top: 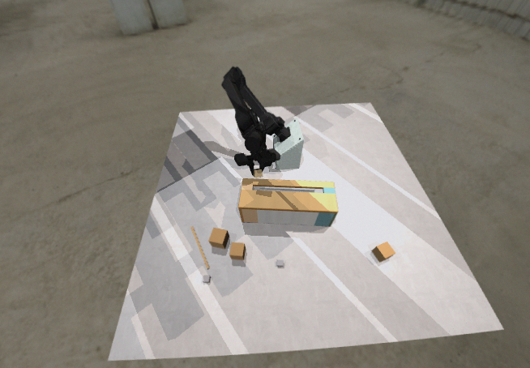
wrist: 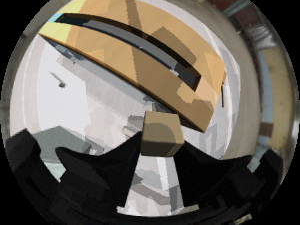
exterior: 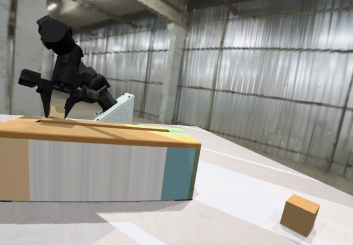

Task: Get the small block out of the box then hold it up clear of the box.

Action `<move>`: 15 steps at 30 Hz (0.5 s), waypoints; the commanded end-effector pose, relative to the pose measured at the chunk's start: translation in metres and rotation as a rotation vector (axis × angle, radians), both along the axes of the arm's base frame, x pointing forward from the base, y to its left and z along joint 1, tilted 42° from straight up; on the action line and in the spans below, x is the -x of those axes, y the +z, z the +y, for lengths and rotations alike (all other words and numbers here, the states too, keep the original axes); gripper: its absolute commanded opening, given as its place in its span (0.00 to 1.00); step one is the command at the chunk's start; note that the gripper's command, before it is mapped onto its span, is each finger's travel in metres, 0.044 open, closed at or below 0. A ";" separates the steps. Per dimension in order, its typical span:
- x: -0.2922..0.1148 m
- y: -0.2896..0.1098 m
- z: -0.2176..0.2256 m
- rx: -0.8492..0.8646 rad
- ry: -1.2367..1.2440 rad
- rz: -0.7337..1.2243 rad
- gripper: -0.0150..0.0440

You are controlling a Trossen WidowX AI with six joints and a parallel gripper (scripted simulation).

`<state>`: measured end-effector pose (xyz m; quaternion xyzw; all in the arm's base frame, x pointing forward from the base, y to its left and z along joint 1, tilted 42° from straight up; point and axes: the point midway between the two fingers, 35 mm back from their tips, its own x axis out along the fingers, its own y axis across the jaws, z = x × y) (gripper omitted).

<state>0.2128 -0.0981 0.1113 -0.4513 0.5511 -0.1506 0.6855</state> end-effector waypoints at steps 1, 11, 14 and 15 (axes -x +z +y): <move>-0.001 0.003 0.004 0.068 0.102 0.107 0.25; -0.003 0.007 0.012 0.235 0.352 0.389 0.25; -0.003 0.008 0.014 0.286 0.425 0.474 0.25; -0.003 0.009 0.015 0.303 0.450 0.503 0.25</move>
